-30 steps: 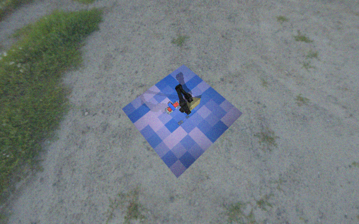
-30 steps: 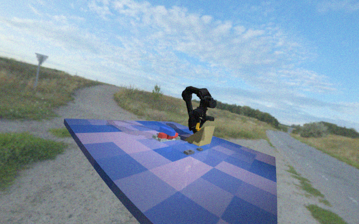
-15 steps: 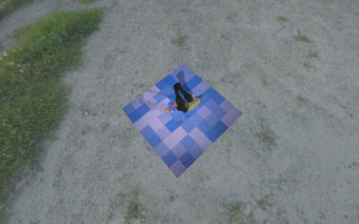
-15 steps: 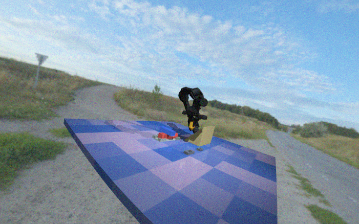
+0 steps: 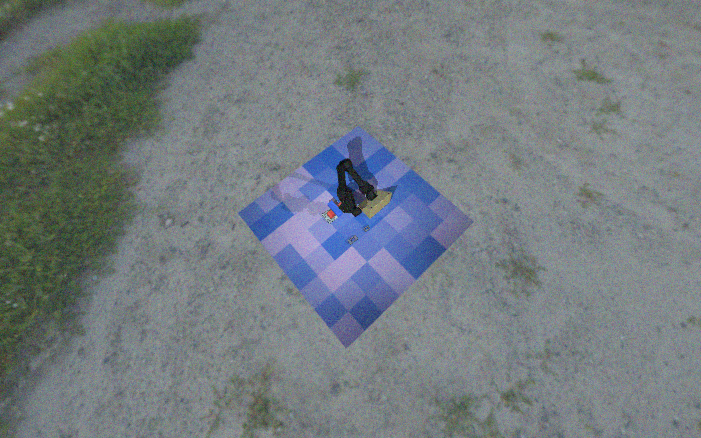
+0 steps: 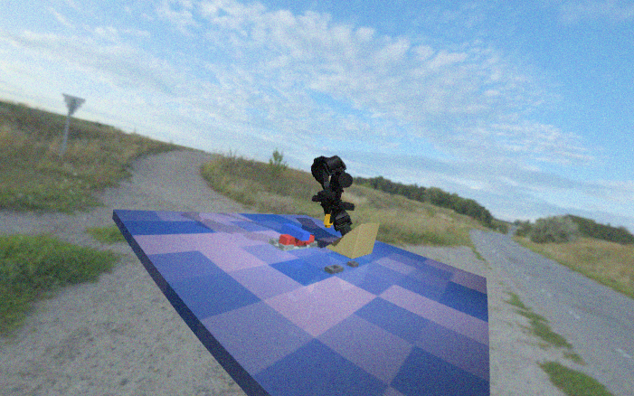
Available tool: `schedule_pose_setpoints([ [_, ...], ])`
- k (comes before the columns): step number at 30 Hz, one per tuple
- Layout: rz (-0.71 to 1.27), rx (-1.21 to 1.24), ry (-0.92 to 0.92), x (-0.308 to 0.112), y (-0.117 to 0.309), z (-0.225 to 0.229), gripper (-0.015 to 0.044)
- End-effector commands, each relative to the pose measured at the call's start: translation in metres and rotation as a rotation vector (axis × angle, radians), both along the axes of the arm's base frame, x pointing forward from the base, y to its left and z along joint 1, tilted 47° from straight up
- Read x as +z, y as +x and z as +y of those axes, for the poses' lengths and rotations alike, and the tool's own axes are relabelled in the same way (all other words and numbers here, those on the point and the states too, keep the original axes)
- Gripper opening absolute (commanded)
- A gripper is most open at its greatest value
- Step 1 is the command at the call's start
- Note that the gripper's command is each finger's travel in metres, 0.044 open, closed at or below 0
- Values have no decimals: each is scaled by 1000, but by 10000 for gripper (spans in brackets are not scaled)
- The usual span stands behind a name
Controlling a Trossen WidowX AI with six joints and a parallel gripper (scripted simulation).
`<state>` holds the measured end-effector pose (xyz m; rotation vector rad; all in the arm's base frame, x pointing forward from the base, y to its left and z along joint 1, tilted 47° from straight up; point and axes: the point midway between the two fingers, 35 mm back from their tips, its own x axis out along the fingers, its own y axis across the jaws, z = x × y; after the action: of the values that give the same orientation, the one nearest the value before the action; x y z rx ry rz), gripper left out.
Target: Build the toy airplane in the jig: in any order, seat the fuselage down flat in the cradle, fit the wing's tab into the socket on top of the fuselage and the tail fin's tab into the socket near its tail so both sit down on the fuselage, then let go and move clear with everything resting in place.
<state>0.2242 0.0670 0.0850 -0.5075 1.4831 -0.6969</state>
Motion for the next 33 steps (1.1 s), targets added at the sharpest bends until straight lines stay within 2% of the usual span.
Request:
schedule_pose_setpoints([
  [1,-2,7,-2,8,-2,-11,0],
  [33,14,13,-34,52,-33,-95,0],
])
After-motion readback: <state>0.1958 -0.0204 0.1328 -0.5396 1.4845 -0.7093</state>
